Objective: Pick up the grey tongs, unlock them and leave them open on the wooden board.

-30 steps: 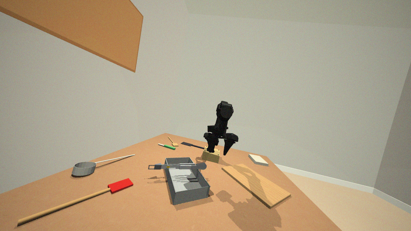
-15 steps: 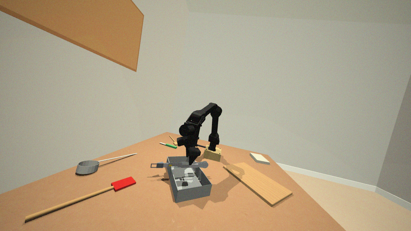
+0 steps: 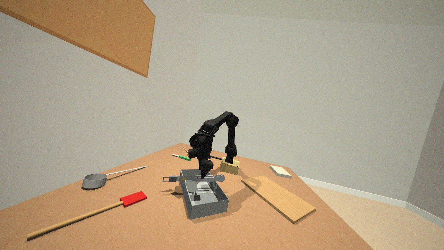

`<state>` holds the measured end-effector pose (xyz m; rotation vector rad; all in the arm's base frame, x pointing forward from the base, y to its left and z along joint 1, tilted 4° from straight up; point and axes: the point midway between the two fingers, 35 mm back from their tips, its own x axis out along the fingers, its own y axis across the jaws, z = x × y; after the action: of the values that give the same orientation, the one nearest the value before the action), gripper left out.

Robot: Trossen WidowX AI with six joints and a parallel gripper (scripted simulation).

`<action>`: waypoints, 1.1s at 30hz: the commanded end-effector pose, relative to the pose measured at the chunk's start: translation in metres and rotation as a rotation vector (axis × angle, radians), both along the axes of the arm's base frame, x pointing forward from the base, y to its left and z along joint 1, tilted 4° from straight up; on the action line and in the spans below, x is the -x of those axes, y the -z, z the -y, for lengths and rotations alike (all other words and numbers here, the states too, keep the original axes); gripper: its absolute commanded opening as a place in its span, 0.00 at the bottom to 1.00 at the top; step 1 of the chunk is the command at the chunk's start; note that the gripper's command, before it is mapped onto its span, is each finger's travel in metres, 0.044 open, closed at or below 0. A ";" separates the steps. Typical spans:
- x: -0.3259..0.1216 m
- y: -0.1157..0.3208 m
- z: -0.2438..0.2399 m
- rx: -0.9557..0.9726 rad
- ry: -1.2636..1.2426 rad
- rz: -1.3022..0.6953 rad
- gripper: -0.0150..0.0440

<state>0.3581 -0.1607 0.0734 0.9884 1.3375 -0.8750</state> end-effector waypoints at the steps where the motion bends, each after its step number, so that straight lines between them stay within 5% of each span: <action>1: 0.000 0.004 0.000 -0.004 -0.005 0.000 1.00; 33: -0.004 0.056 -0.002 -0.004 -0.005 0.000 1.00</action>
<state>0.3630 -0.1603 0.0263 0.9835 1.3356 -0.8689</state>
